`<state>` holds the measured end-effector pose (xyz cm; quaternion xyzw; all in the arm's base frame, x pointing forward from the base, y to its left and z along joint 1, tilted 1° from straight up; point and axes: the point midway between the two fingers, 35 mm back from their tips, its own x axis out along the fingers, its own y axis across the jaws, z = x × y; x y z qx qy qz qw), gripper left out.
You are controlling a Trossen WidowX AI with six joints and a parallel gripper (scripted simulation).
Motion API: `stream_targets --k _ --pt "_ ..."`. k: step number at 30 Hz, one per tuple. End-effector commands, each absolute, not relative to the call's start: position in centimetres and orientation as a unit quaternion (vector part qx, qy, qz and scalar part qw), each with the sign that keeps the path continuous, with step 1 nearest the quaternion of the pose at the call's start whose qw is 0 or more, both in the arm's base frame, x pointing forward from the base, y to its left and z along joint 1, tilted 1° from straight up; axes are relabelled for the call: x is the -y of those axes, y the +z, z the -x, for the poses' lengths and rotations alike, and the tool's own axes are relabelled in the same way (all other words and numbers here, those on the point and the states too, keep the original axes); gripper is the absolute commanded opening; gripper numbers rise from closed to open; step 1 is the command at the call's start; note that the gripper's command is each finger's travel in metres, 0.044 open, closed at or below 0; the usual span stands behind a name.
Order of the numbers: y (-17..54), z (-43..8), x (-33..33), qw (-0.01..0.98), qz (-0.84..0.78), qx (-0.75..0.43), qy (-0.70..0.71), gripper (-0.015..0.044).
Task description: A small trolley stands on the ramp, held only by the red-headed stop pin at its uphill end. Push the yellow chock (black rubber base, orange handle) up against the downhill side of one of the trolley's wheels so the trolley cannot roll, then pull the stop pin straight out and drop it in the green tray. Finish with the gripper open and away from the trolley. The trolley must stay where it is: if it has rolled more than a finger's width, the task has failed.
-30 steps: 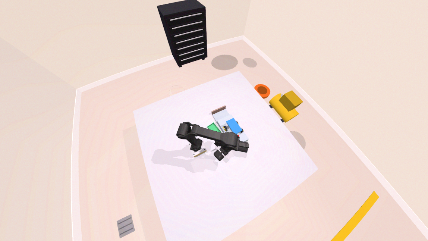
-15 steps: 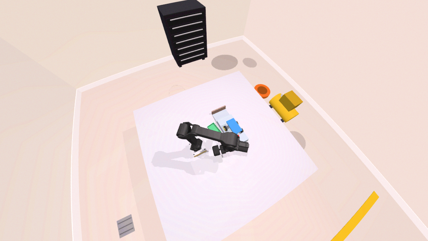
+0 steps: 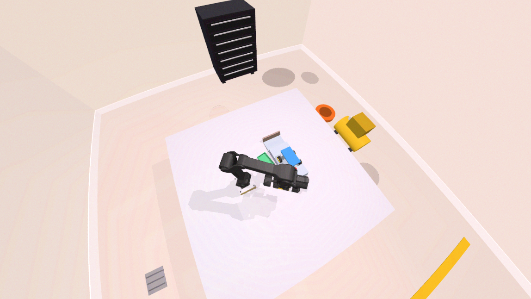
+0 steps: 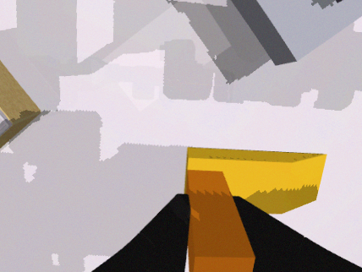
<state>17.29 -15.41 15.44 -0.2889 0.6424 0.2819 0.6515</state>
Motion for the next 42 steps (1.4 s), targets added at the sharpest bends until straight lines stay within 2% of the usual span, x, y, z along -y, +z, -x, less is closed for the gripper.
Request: stream_targets --k 1,21,30,42 --pt "15.5 -17.3 15.4 0.668 0.248 -0.658 0.243 0.0000" --pt "15.5 -17.3 15.4 0.712 0.015 -0.701 0.015 0.0000" --pt "15.4 -17.4 15.1 0.713 0.004 -0.702 0.005 0.0000" --pt "15.2 -18.8 11.2 0.713 -0.020 -0.701 -0.016 0.0000"
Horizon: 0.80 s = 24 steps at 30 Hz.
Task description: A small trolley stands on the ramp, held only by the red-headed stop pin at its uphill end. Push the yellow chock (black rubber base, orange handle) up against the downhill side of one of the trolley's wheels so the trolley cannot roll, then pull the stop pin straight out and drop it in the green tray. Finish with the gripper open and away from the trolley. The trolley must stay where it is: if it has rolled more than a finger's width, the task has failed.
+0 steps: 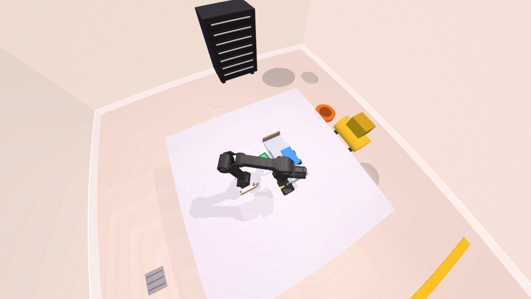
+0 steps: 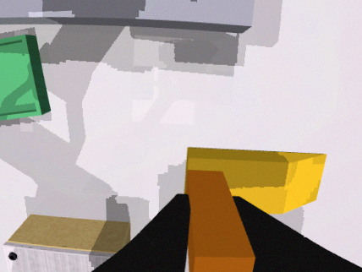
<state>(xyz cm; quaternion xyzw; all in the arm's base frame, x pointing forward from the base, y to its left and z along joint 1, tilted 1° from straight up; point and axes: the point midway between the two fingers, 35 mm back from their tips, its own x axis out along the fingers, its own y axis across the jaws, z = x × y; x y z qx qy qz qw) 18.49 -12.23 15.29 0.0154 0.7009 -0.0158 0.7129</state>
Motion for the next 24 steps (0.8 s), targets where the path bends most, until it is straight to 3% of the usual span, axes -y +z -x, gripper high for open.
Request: stream_targets --k 1,24 --pt "15.2 -18.9 10.9 0.713 -0.020 -0.701 -0.016 0.0000" --pt "14.8 -21.3 3.5 0.714 -0.023 -0.700 -0.014 0.0000"
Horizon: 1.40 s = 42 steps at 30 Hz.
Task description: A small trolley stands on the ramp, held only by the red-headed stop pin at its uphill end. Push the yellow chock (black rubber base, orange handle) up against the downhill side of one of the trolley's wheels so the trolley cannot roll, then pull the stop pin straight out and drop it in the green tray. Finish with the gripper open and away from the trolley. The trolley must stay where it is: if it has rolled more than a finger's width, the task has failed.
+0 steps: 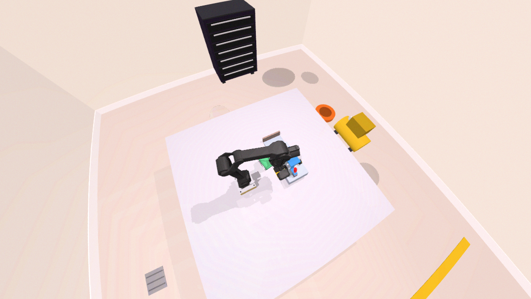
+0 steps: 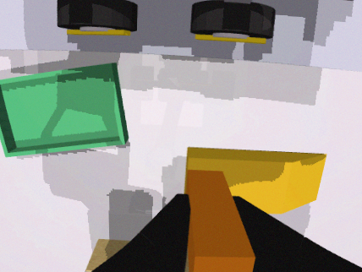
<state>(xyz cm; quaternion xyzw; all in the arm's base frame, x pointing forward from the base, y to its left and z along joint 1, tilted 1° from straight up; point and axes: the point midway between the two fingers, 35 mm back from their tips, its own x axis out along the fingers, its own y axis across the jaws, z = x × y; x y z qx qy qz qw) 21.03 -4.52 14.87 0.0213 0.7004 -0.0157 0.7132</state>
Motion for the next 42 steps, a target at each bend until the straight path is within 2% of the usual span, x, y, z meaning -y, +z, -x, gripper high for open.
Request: stream_targets --k 1,42 --pt "14.8 -21.4 3.2 0.714 -0.023 -0.700 -0.014 0.0000" --pt "14.1 -25.9 -11.7 0.715 -0.028 -0.699 -0.009 0.0000"
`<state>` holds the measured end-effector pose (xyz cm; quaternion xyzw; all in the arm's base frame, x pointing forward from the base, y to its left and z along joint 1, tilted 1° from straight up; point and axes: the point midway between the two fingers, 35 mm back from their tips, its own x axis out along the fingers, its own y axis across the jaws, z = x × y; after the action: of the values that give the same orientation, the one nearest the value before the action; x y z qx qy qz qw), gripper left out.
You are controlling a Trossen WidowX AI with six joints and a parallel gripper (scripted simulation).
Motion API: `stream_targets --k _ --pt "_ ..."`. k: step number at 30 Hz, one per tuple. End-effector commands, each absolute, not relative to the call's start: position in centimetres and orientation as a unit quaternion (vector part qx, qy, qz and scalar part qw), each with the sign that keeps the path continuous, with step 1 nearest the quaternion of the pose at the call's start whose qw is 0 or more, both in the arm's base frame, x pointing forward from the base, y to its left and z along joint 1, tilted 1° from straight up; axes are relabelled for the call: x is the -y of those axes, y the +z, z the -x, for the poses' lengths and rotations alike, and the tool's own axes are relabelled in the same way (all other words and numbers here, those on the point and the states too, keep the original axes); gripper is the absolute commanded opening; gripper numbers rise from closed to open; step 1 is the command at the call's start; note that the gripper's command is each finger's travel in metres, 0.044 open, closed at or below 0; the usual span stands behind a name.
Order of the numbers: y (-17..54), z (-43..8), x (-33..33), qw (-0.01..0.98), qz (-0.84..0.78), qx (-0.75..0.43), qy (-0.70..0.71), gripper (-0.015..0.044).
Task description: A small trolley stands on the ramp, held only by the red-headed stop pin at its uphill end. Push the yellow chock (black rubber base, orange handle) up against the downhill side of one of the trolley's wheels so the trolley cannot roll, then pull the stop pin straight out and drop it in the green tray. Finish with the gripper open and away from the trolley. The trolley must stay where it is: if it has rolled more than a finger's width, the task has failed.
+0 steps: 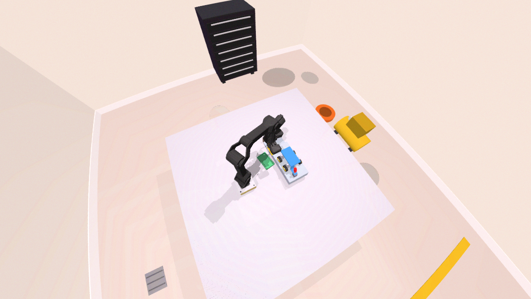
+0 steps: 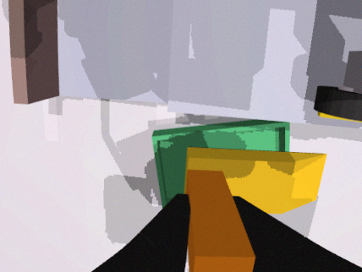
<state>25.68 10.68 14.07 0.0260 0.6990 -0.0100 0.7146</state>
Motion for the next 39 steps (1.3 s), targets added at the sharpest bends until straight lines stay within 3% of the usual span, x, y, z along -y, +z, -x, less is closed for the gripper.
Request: stream_targets --k 1,39 --pt "14.1 -25.9 -11.7 0.715 -0.027 -0.699 -0.011 0.0000" --pt "9.8 -29.0 -12.1 0.714 0.010 -0.698 -0.049 0.0000"
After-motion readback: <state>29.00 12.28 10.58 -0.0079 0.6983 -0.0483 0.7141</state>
